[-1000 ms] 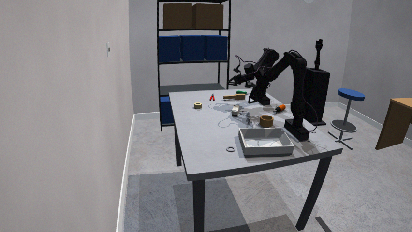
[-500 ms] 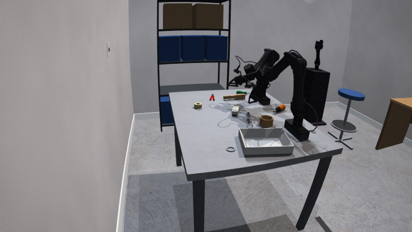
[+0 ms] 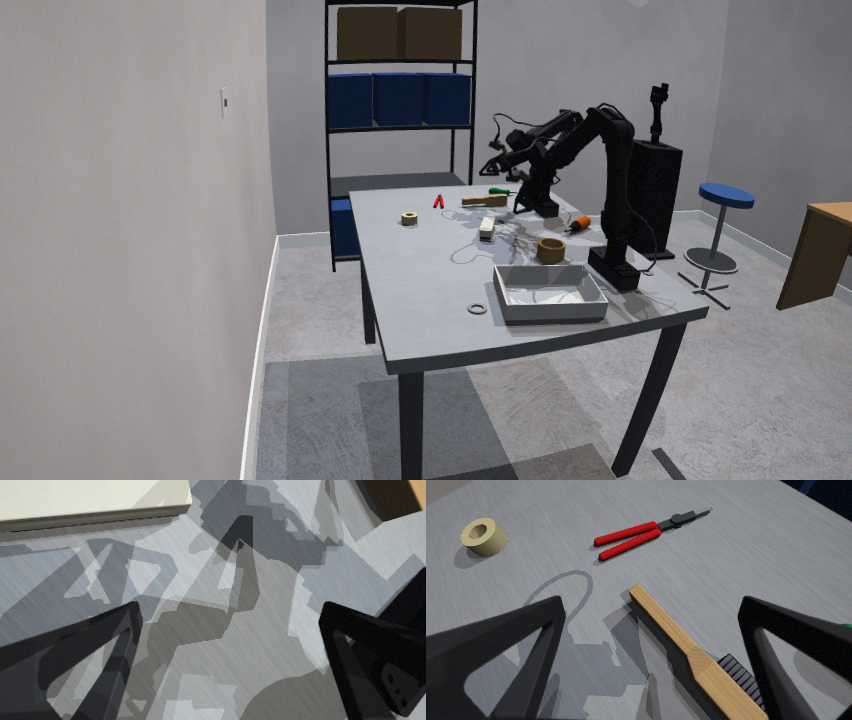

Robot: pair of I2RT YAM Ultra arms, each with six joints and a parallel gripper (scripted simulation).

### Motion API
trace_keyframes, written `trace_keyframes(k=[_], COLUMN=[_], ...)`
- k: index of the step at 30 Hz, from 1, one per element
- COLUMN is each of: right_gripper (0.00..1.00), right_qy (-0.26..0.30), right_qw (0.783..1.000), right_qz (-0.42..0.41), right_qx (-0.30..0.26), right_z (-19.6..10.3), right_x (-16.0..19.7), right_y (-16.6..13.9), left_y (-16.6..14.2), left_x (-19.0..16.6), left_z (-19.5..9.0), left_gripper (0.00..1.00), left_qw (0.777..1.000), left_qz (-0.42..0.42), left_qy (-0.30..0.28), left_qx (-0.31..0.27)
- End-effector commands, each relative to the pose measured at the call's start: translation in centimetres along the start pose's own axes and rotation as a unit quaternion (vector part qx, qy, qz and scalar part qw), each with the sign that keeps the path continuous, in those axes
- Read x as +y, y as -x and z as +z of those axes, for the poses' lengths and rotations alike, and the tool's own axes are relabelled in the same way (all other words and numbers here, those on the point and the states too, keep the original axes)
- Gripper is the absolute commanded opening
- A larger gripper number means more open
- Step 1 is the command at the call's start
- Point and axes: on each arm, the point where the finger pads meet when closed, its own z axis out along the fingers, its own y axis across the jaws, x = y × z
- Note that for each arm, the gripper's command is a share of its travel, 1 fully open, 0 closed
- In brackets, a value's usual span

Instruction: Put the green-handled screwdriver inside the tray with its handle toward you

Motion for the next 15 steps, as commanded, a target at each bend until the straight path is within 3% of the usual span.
trace_keyframes(k=[1, 7, 15], right_gripper=[1.0, 1.0, 1.0], right_qy=[-0.042, -0.074, -0.101], right_qw=[0.997, 0.991, 0.986], right_qz=[0.011, 0.037, 0.06], right_qx=[0.067, 0.105, 0.115], right_z=[-2.5, -3.9, -4.3], right_x=[-3.6, -7.4, -9.8], right_y=[-0.2, 0.2, 0.6], left_y=[0.6, 0.6, 0.6], left_x=[-0.4, -0.4, -0.4], left_z=[-0.3, -0.3, -0.3], left_gripper=[1.0, 1.0, 1.0], left_qw=[1.0, 1.0, 1.0], left_qz=[0.0, 0.0, 0.0], left_qy=[-0.006, -0.006, -0.006], left_qx=[-0.008, -0.008, -0.008])
